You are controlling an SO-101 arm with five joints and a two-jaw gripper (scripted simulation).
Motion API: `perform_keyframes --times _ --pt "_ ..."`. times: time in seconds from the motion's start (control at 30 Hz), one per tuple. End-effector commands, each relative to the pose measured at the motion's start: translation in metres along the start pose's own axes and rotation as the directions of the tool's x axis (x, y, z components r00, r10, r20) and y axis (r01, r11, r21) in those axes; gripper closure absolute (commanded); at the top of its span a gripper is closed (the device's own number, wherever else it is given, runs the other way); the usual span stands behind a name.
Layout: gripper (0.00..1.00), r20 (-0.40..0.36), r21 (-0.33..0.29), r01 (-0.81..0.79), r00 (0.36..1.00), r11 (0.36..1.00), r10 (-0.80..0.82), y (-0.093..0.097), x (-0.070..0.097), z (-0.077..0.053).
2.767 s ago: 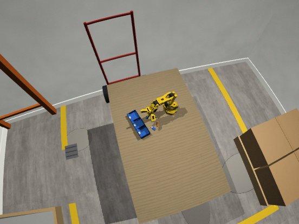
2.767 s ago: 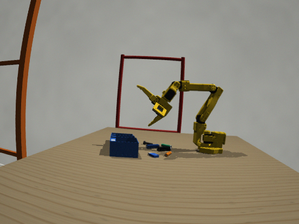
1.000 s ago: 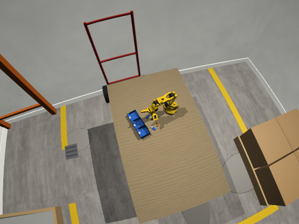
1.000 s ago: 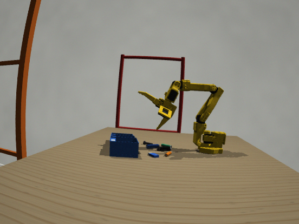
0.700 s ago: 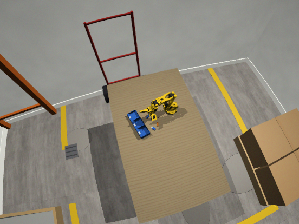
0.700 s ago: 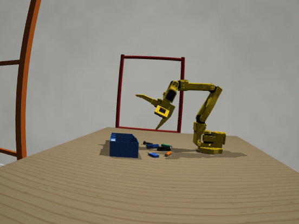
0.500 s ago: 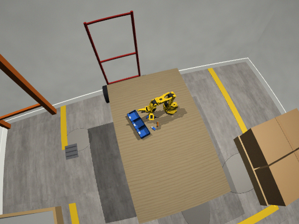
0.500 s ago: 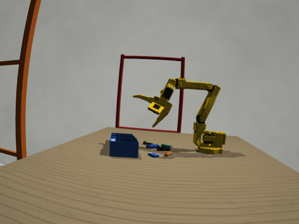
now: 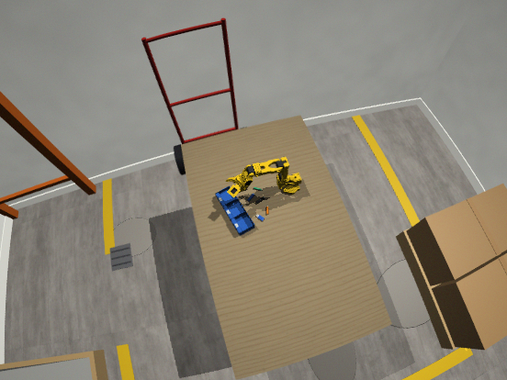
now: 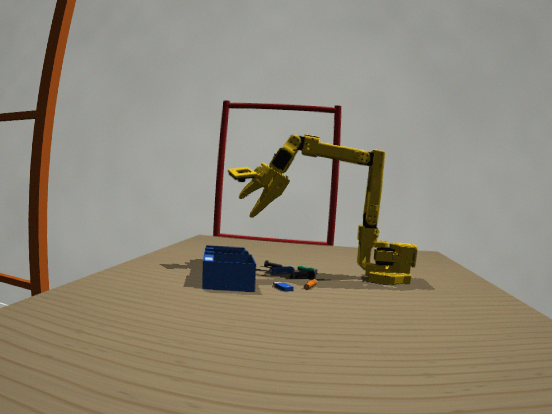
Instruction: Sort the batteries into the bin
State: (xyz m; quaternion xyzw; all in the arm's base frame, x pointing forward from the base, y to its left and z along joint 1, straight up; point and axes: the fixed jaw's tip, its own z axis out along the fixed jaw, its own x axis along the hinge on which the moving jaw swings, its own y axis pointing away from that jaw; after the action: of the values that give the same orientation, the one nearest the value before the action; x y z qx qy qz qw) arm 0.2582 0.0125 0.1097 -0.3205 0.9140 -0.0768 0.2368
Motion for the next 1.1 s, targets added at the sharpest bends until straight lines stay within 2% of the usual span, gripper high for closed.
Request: perform_keyframes --times 0.0,0.23,0.47,0.7,1.07 --pt "0.63 -0.019 0.002 -0.164 0.986 0.986 0.164 -0.017 -0.013 -0.005" --pt "0.82 -0.001 0.042 -0.494 0.869 0.868 0.495 -0.044 -0.018 0.002" --pt "0.92 0.018 0.058 -0.646 0.763 0.761 0.646 -0.057 -0.018 0.006" --pt "0.93 0.022 0.060 -0.671 0.741 0.739 0.671 -0.060 -0.018 0.007" --pt "0.93 0.022 0.060 -0.672 0.740 0.738 0.672 -0.060 -0.018 0.007"
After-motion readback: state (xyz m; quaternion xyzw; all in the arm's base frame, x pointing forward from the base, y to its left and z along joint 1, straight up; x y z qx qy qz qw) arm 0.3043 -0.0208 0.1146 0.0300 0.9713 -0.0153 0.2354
